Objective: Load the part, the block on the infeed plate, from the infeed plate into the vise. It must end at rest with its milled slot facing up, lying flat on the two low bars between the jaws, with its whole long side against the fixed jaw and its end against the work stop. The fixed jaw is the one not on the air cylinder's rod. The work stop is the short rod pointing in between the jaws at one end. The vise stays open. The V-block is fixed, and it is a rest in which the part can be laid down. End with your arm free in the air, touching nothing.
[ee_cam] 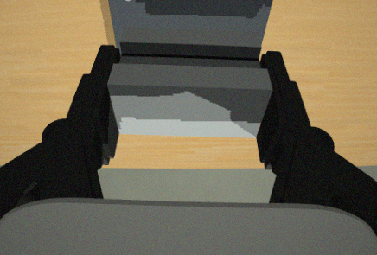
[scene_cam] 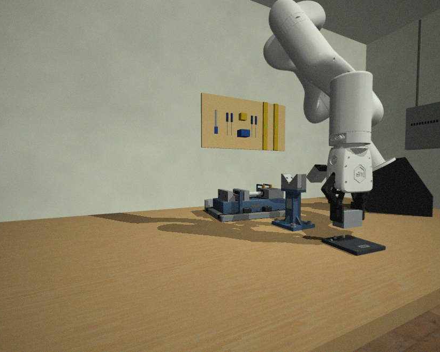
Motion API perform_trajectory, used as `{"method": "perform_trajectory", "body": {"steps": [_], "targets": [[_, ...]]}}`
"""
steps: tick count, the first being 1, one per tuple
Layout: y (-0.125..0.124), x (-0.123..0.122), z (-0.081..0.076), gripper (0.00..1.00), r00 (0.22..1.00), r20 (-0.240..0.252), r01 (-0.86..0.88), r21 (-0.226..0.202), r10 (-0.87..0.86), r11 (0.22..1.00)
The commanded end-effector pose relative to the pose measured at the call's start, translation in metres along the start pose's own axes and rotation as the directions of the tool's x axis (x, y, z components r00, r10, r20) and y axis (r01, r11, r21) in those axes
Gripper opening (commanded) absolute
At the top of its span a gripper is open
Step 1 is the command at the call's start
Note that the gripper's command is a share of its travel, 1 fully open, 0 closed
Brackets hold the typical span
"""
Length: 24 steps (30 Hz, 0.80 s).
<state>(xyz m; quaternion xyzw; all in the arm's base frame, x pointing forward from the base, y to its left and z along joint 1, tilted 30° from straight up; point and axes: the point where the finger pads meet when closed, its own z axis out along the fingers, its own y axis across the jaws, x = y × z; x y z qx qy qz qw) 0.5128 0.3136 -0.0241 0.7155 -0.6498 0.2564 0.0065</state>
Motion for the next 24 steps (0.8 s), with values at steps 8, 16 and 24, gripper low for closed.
{"method": "perform_trajectory", "body": {"steps": [8,16,24], "targets": [[-0.001,0.000,-0.034,0.00,1.000,0.001,0.000,0.001,0.000,1.000],[0.000,0.000,-0.067,0.00,1.000,0.001,0.000,0.001,0.000,1.000],[0.000,0.000,-0.092,0.00,1.000,0.001,0.000,0.001,0.000,1.000]]}}
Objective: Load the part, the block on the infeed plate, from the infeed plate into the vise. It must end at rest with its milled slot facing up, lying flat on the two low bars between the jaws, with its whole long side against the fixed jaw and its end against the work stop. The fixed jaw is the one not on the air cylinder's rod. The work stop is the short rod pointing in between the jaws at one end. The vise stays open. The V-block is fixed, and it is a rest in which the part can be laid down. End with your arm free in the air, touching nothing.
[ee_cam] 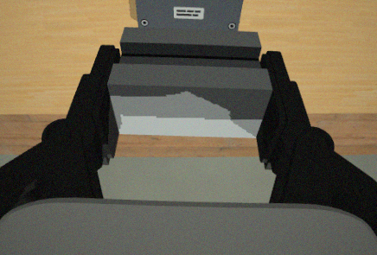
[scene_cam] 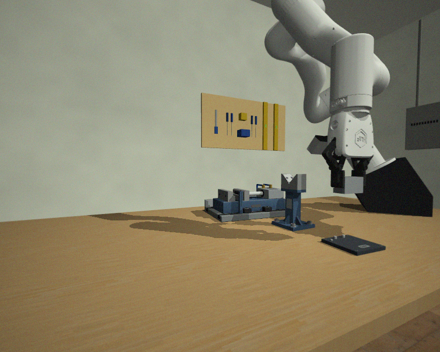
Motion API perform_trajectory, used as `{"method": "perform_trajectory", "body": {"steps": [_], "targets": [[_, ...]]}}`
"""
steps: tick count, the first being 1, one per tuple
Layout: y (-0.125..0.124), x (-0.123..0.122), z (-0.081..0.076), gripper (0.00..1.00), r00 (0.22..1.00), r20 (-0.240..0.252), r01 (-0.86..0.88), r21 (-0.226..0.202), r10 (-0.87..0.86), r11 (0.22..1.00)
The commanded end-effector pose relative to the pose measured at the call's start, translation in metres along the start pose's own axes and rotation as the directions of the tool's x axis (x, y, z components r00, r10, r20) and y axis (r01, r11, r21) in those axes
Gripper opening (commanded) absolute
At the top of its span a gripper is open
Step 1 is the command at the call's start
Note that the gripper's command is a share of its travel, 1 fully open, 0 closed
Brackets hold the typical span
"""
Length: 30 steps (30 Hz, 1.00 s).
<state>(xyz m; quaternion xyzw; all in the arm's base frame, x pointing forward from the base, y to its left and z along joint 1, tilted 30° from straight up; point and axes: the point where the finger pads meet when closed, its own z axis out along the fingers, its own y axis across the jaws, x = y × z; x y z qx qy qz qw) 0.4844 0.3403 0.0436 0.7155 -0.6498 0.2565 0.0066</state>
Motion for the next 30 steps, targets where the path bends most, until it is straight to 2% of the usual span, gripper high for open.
{"method": "perform_trajectory", "body": {"steps": [1,12,14,24,30], "targets": [[-0.001,0.000,-0.018,0.00,1.000,0.001,-0.001,0.001,0.001,1.000],[-0.001,0.000,-0.059,0.00,1.000,0.001,-0.001,0.001,0.001,1.000],[-0.001,0.000,-0.059,0.00,1.000,0.001,-0.001,0.001,0.001,1.000],[-0.001,0.000,-0.085,0.00,1.000,0.001,-0.001,0.001,0.001,1.000],[0.000,0.000,-0.092,0.00,1.000,0.001,-0.001,0.001,0.001,1.000]]}}
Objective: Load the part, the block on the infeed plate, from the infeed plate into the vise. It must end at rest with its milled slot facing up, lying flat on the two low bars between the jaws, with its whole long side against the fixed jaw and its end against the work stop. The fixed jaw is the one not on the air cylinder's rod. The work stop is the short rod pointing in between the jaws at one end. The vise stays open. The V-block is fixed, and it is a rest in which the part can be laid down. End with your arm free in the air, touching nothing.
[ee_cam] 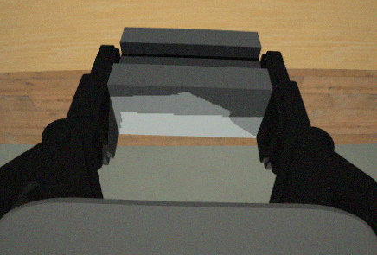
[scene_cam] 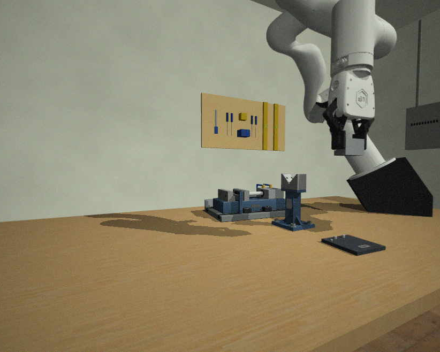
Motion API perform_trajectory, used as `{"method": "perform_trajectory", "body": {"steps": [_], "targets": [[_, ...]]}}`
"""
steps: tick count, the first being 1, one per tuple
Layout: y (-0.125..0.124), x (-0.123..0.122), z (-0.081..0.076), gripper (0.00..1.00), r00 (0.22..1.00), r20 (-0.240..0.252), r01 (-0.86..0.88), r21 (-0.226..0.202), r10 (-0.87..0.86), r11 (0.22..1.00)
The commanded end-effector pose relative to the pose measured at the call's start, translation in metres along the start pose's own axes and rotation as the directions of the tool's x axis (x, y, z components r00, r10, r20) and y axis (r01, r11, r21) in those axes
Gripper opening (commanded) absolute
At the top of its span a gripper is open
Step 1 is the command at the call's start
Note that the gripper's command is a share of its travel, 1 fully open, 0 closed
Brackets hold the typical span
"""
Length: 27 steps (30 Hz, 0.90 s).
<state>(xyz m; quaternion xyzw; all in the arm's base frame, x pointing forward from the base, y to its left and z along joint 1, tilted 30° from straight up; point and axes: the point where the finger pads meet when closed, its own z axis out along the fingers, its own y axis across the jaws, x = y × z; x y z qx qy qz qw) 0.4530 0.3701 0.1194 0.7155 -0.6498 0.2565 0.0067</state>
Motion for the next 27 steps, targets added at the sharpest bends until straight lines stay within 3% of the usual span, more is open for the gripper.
{"method": "perform_trajectory", "body": {"steps": [1,27], "targets": [[-0.0006,-0.0004,-0.0048,0.00,1.000,0.001,0.000,0.001,0.000,1.000],[-0.0006,-0.0004,-0.0094,0.00,1.000,0.001,0.000,0.001,0.000,1.000]]}}
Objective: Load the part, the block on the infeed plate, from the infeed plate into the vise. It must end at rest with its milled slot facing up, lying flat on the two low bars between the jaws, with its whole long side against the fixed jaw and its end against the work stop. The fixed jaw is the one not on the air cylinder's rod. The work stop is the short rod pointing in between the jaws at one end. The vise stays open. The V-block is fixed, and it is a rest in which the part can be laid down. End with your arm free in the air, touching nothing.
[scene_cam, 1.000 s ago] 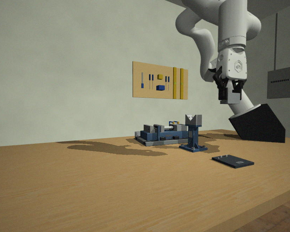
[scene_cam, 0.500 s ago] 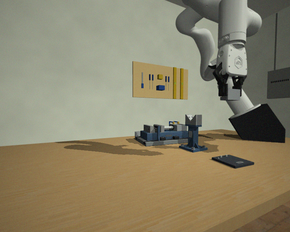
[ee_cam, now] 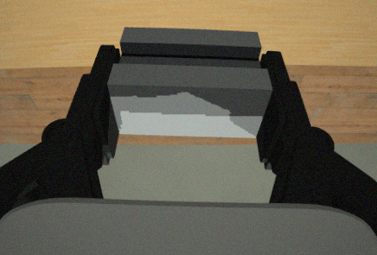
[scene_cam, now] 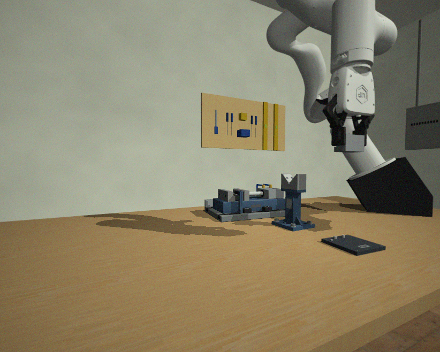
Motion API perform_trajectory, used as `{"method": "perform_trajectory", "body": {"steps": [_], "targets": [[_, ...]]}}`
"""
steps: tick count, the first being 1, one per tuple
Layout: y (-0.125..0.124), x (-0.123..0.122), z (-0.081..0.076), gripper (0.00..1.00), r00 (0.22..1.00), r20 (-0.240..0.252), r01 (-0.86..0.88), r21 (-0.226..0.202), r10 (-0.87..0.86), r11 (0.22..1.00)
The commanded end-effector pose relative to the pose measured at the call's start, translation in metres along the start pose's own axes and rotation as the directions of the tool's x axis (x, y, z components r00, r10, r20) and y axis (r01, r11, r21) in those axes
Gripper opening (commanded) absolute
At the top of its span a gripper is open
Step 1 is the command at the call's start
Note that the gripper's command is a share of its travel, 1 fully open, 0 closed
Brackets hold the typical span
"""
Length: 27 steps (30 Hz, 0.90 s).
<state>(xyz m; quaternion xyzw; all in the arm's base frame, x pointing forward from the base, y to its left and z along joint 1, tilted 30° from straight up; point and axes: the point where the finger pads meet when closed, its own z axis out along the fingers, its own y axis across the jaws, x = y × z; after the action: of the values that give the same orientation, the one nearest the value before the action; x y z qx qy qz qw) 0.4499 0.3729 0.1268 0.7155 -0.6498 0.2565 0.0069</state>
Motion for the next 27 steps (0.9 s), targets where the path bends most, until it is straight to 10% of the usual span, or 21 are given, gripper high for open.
{"method": "perform_trajectory", "body": {"steps": [1,27], "targets": [[-0.0006,-0.0005,-0.0009,0.00,1.000,0.001,-0.001,0.001,0.001,1.000],[0.0040,-0.0020,-0.0010,0.00,1.000,0.015,-0.025,-0.020,0.025,0.999]]}}
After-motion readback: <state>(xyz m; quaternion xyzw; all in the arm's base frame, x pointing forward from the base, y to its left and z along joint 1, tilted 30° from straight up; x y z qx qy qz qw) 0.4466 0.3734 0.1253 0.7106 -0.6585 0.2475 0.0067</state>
